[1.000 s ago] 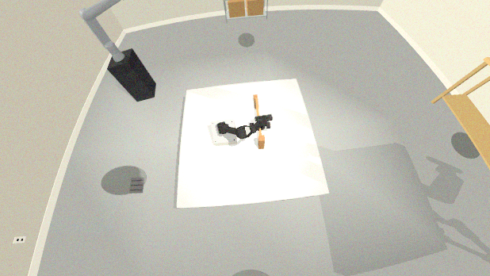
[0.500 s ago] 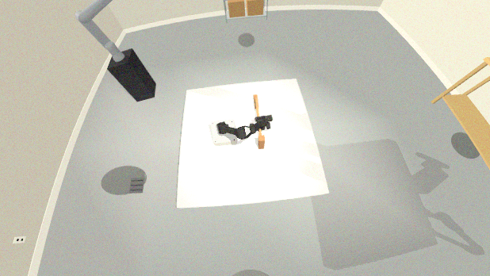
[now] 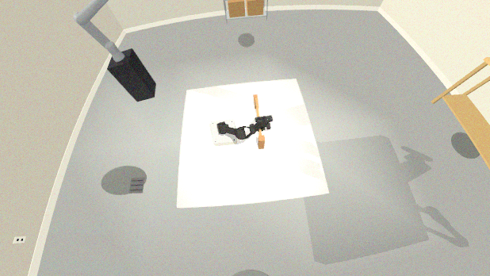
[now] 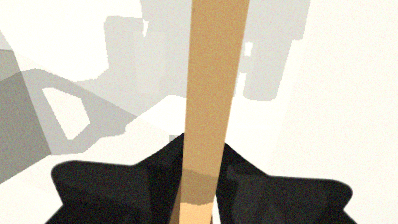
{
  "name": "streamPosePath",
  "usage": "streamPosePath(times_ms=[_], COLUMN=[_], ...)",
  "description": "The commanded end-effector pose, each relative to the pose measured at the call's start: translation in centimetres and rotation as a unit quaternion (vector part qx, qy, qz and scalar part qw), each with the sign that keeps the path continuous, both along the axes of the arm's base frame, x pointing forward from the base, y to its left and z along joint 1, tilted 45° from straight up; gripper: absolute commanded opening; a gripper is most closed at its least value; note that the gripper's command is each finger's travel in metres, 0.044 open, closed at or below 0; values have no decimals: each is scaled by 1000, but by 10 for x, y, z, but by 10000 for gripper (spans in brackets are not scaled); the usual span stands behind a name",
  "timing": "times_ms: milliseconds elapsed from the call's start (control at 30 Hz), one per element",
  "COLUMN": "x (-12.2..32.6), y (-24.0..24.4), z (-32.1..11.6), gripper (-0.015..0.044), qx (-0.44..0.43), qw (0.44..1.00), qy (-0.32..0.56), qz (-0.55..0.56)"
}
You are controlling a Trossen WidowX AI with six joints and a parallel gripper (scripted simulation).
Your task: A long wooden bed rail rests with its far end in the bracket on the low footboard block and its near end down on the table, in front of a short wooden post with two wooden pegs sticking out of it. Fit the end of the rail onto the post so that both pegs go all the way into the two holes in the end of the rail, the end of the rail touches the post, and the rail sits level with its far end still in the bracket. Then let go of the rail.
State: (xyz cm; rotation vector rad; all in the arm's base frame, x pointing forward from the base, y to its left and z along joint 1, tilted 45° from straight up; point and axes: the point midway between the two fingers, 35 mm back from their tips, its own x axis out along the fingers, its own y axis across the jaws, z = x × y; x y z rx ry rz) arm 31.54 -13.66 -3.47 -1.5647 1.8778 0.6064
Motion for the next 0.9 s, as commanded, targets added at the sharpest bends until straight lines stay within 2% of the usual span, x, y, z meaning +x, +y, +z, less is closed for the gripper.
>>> streamPosePath(times_ms=[0,867], x=[0,-2], y=[-1,-7], z=[3,8], gripper=[0,0], qx=[-1,-1], qw=[1000,1000], qy=[0,0], qz=[2,2])
